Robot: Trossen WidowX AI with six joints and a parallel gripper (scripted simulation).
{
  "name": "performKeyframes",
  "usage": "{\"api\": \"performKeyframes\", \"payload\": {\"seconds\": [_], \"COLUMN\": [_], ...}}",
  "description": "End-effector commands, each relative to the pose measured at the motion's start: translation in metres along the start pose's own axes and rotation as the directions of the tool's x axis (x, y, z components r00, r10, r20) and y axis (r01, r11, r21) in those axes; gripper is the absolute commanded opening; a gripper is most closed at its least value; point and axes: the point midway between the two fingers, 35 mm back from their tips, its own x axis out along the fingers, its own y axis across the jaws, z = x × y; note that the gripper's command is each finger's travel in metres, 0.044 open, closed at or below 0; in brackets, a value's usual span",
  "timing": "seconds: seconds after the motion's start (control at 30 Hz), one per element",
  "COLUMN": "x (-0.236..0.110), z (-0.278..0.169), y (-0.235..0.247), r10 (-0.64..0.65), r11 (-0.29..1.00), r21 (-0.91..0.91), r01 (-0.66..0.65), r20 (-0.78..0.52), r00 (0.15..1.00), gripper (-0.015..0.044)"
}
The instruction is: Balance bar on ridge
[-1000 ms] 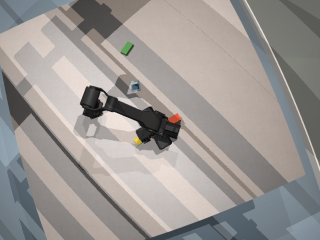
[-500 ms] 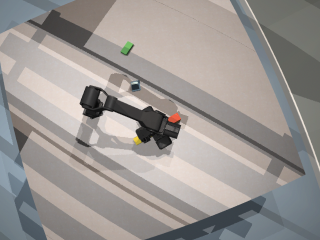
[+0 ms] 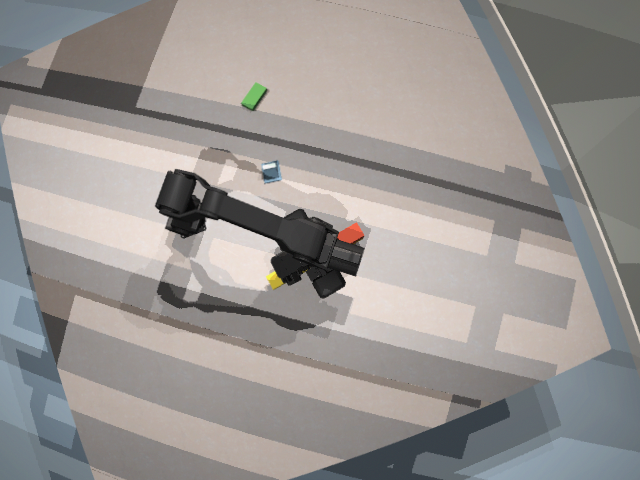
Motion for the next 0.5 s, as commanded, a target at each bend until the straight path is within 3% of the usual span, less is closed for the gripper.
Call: {"api": "performKeyframes", "payload": {"seconds": [0.0,0.47], "x": [-0.014,-0.050], "z": [-0.001,0.002], "y": [0.001,-0.002], "r10": [0.010,0.010], "r11": [1.000,1.000], "r21": [0.002,0.004], "r01": [-0.010,-0.010], "r20": [-0.006,-0.005], "r00": [1.000,1.000], "gripper": [0.0000,0.0000]}}
